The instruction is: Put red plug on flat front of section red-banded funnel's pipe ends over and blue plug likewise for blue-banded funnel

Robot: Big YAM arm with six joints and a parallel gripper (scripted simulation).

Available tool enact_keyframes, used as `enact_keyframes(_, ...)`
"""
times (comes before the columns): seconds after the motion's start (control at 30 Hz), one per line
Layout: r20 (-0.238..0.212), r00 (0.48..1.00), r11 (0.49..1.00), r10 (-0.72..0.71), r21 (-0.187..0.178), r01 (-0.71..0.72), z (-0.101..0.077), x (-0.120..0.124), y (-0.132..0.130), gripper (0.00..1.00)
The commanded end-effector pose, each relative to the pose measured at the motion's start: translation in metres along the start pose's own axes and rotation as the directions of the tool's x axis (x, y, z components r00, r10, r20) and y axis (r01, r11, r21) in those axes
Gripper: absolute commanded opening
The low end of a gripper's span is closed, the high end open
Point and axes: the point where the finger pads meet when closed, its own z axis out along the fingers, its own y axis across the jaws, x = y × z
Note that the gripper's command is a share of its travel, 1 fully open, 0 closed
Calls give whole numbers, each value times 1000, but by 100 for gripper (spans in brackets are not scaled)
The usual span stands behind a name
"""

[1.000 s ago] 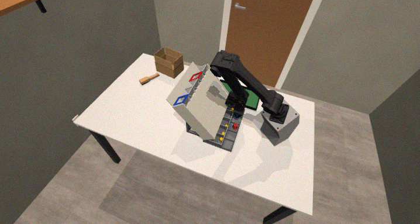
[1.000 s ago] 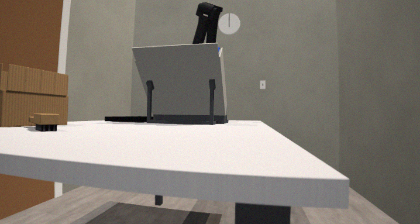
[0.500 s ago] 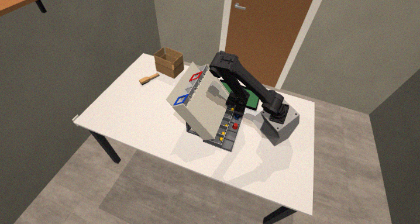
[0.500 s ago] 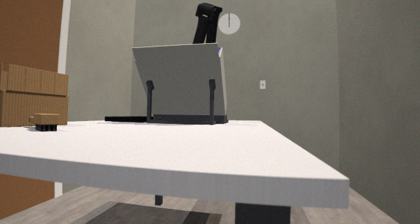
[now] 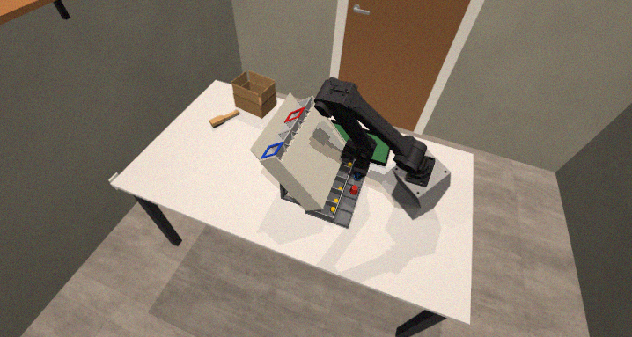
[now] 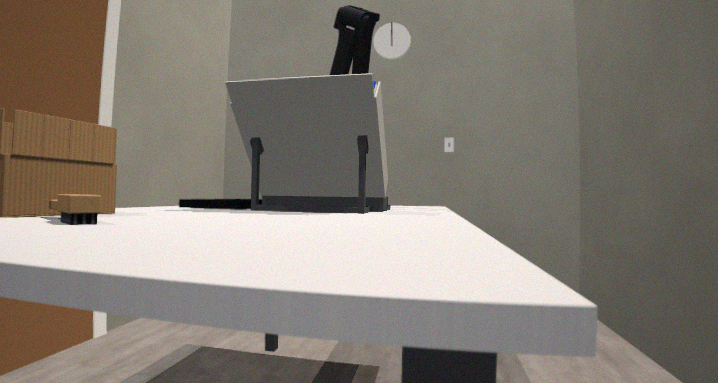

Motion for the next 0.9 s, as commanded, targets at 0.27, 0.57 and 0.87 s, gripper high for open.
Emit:
enact_keyframes(0.27,1,1000,1000,3,-1,-3,3,23,8,0)
enact_keyframes(0.57,-25,1000,1000,7,-7,-7,9,15,6,0)
enact_keyframes(0.87,-54,998,1000,12,-13,-13,16,6,2,0)
